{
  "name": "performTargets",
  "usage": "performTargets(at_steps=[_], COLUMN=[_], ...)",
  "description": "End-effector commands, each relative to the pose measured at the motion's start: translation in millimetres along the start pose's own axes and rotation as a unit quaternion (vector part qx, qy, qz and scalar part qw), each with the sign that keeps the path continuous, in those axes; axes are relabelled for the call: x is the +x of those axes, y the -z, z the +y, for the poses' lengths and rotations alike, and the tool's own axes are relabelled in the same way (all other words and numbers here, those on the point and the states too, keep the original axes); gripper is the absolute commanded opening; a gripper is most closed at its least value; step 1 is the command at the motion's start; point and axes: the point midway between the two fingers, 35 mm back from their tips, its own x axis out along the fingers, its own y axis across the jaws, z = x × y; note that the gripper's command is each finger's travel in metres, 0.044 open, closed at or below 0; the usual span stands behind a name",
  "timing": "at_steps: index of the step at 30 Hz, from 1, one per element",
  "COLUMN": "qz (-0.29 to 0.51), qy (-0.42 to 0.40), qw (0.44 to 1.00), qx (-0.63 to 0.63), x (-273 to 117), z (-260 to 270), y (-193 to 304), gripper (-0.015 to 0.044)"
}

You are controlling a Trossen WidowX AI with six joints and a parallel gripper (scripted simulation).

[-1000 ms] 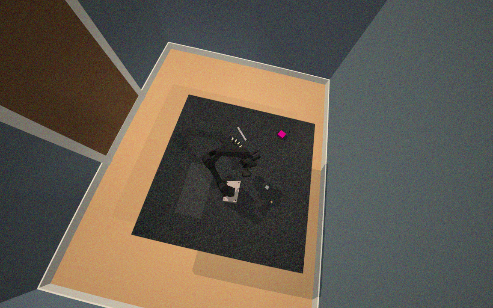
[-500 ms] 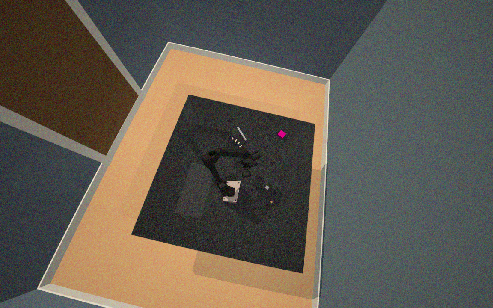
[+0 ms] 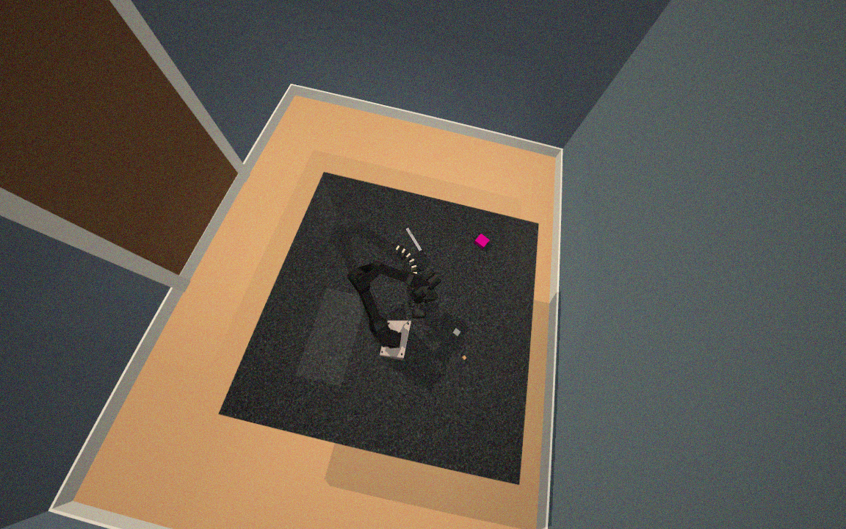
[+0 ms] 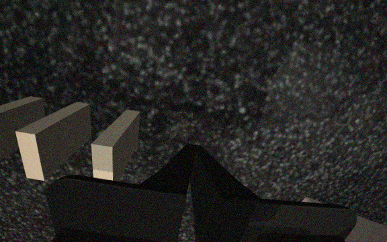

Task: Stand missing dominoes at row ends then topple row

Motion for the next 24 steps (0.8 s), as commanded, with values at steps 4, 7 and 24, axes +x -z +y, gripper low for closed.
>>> performTargets(at_steps=[4, 7, 24], qz=[-0.001, -0.001, -0.002], qy=[-0.005, -0.005, -0.005], qw=[1.0, 1.0, 1.0], qx=[0.002, 0.002, 0.002], x=[1.8, 1.6, 1.1], z=[7.6, 12.5, 40.4], y=[-1.1, -1.5, -1.6], gripper=[0.0, 0.0, 0.0])
